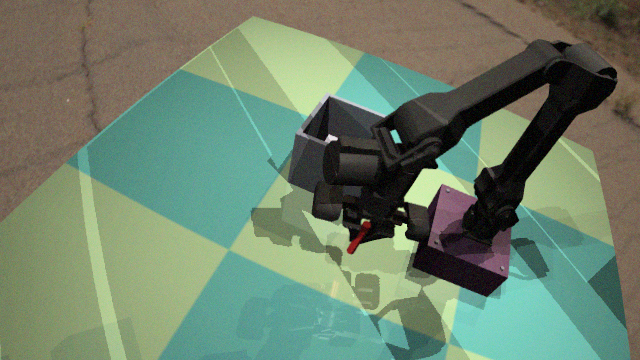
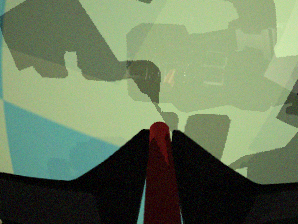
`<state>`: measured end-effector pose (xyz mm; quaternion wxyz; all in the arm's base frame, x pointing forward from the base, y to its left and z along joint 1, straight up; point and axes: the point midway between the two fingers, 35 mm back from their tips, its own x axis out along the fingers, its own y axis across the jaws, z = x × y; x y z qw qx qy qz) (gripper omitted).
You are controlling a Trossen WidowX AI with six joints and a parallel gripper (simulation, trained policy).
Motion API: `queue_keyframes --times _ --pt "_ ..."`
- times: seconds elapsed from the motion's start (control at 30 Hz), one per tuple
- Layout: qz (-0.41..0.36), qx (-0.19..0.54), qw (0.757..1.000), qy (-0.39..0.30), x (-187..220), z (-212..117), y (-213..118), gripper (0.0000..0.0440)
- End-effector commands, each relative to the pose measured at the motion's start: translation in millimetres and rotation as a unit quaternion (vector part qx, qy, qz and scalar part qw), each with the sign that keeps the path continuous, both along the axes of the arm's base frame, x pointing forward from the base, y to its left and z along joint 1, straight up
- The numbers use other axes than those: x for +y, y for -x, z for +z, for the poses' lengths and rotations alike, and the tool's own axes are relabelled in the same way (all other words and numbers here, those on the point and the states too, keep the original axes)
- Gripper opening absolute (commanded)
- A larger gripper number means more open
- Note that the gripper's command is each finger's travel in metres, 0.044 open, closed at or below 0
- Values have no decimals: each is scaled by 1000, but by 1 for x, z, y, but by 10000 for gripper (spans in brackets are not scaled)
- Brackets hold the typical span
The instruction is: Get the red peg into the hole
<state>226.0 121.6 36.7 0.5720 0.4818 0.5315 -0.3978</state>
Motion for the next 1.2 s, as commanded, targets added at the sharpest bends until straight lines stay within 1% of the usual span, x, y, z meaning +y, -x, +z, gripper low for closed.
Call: queue_keyframes --times 0.0,0.27,0.63,0.87,1.17 --pt "2 -22 1000 -7 -1 17 -9 0" --pt "6 -56 998 -6 -13 51 -26 0" --pt "2 -76 997 16 -48 93 -41 0" --pt "-8 -77 996 35 -74 105 -47 0" --pt "-22 -67 996 55 -106 108 -49 0"
